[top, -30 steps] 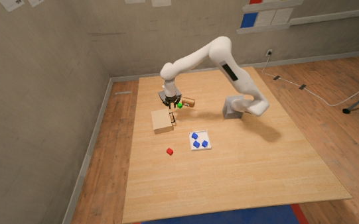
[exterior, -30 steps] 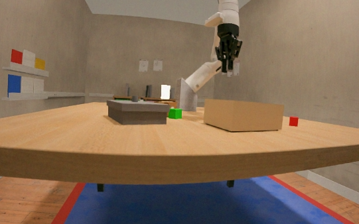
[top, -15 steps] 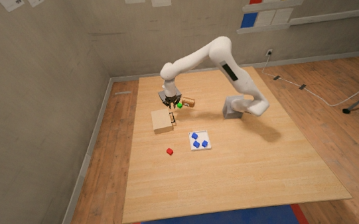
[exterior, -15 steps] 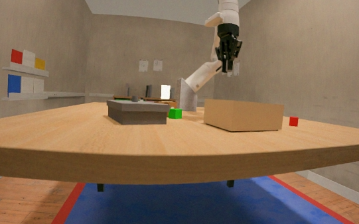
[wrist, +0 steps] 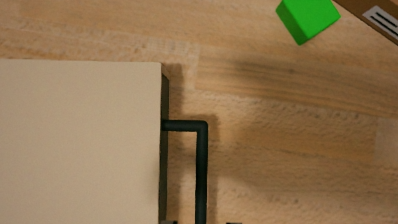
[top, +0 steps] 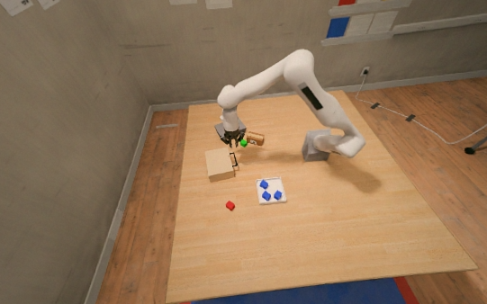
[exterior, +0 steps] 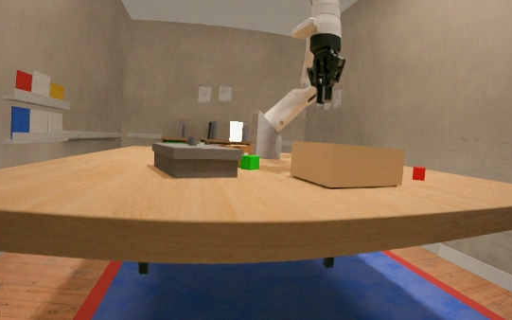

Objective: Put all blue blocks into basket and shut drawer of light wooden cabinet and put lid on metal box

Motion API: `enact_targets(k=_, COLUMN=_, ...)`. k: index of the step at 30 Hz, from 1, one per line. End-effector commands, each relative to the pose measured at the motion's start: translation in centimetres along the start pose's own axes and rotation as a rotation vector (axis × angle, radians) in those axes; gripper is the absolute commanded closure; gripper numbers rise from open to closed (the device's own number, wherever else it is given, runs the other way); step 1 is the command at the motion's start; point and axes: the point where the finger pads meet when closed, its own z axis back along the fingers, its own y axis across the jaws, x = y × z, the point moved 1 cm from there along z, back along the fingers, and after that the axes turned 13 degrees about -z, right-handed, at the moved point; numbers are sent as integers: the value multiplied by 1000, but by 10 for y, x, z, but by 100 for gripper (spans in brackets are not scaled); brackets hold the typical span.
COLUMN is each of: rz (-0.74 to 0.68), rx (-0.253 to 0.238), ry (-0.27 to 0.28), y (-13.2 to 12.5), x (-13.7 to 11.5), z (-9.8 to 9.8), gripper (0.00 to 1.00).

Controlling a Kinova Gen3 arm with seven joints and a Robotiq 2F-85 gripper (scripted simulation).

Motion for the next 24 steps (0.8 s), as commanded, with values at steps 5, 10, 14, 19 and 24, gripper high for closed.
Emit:
enact_targets(k=5, rz=0, rx=-2, ry=1, y=0, x=0, z=-1, gripper=70)
enact_targets(k=10, rz=0, rx=-2, ry=1, y=0, x=0, z=-3, gripper=70)
enact_targets(k=14, rz=0, rx=-2, ry=1, y=0, x=0, z=-9, gripper=70)
enact_targets(k=19, rz=0, rx=-2, ry=1, y=-1, x=0, z=-19, gripper=70)
enact_targets(k=24, rz=0, rx=-2, ry=1, y=-1, x=0, z=-29, gripper=70)
